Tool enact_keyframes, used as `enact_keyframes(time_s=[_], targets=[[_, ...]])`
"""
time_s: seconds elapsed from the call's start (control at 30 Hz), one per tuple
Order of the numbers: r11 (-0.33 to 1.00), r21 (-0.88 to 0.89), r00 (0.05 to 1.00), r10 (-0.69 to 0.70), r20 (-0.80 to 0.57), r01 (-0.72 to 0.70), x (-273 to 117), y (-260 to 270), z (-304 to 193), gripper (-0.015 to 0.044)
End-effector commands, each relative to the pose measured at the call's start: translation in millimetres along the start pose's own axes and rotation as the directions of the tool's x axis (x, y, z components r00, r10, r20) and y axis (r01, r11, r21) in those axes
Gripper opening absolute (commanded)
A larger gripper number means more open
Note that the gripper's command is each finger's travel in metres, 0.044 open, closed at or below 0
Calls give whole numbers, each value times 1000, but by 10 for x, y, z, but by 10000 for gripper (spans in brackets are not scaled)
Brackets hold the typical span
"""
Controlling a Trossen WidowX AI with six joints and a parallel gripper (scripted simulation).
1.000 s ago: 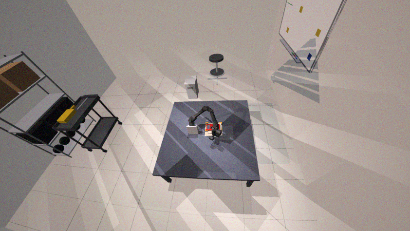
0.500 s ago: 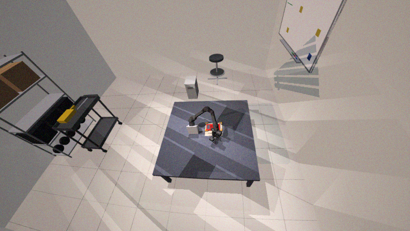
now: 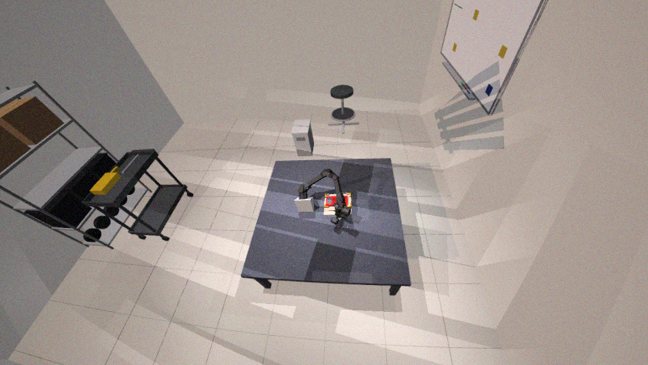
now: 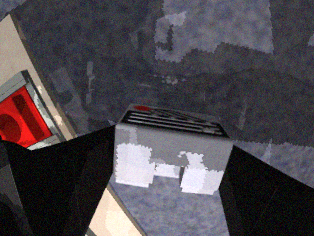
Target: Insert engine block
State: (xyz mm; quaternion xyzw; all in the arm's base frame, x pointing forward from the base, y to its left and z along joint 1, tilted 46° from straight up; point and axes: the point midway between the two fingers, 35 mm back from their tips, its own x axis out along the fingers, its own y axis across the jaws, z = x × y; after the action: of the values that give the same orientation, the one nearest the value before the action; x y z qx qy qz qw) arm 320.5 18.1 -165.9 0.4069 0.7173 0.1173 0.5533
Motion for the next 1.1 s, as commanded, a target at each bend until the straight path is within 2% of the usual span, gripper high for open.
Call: enact_keyframes(time_s=[0.0,0.43,0.63,1.07], targets=[[1000,-2,1000,-3,-1,3,1,0,-1,105],[1000,-2,1000,-3,-1,3,1,0,-1,440],[1000,-3,1000,-2,-2,2,-14,3,-5,440],[1000,-5,1000,-4,-1,4,-449,1,0,440]])
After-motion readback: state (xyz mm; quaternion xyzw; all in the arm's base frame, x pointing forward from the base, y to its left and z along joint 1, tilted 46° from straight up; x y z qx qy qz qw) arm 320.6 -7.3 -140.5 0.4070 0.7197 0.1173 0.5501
